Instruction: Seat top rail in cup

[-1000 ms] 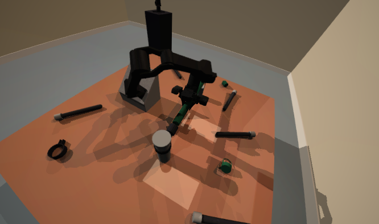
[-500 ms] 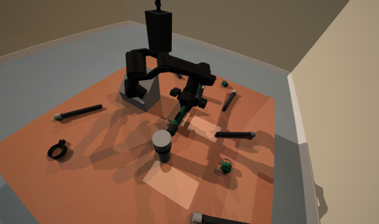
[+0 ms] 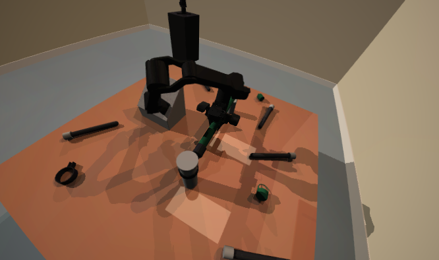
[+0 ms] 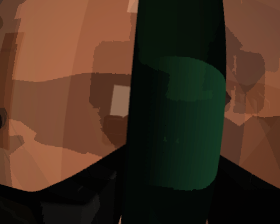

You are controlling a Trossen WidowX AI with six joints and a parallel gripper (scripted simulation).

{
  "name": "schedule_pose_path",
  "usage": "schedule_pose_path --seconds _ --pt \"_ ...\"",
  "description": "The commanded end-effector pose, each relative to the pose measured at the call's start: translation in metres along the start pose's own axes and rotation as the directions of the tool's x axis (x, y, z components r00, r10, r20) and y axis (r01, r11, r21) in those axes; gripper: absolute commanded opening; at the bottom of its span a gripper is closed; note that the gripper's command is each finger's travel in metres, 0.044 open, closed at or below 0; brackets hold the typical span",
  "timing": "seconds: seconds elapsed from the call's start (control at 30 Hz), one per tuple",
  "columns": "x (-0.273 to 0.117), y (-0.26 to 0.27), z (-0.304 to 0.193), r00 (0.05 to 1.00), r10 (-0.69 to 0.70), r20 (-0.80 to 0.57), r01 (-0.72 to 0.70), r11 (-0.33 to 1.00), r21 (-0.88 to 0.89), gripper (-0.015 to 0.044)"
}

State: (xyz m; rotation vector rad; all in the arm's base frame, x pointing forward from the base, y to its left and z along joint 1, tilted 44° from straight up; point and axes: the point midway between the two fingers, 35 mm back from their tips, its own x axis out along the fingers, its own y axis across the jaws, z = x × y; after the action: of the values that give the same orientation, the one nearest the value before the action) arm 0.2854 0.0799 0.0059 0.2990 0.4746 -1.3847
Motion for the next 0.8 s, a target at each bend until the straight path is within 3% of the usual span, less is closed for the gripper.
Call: schedule_pose_path --seconds 0.0,0.77 --pt "-0.0021 0.0014 0.0059 1.000 0.013 0.011 -0.013 1.000 -0.004 0.0000" --pt "0.0000 0.0000 0.0000 1.000 0.000 0.000 0.000 1.000 0.000 0.0000"
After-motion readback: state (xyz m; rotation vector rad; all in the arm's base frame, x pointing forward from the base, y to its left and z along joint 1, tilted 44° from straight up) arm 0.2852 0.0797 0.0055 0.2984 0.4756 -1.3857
